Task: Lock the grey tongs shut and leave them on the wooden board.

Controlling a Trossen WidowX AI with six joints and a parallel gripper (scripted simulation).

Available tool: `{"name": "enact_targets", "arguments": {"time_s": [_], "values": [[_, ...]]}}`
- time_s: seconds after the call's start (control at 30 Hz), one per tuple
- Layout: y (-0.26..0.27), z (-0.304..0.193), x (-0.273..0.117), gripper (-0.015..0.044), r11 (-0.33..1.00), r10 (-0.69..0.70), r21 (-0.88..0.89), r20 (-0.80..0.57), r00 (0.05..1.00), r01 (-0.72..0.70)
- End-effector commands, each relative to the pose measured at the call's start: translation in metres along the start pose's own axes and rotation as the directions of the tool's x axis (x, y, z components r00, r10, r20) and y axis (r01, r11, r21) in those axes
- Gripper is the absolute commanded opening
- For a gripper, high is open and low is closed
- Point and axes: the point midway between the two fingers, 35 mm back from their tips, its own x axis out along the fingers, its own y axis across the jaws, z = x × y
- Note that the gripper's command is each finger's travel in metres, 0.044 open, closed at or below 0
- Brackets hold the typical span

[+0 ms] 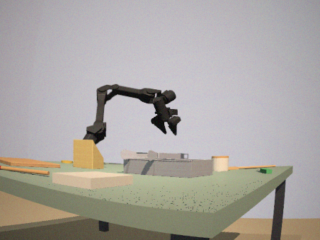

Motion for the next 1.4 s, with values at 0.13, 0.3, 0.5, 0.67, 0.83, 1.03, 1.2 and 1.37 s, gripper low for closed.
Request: {"name": "enact_targets", "arguments": {"time_s": [0.13, 0.3, 0.5, 0.67, 0.83, 1.03, 1.2, 1.37], "values": [[-0.021, -0.003, 0.002, 0.044, 0.999, -0.042, -0.016, -0.021, 0.999, 0.041], [-0.078, -0.016, 0.001, 0.044, 0.989, -0.142, -0.062, -0.091, 0.986, 0.137], [-0.15, -0.041, -0.014, 0.044, 0.968, -0.247, -0.087, -0.176, 0.953, 0.235], [-0.22, -0.081, -0.037, 0.044, 0.954, -0.291, -0.16, -0.304, 0.907, 0.252], [-0.284, -0.138, -0.075, 0.044, 0.958, -0.273, -0.207, -0.43, 0.86, 0.2], [-0.335, -0.221, -0.128, 0.044, 0.974, -0.161, -0.224, -0.528, 0.834, 0.046], [-0.342, -0.241, -0.14, 0.044, 0.974, -0.124, -0.225, -0.538, 0.834, 0.0], [-0.342, -0.241, -0.14, 0.044, 0.974, -0.124, -0.225, -0.538, 0.834, 0.0]]}}
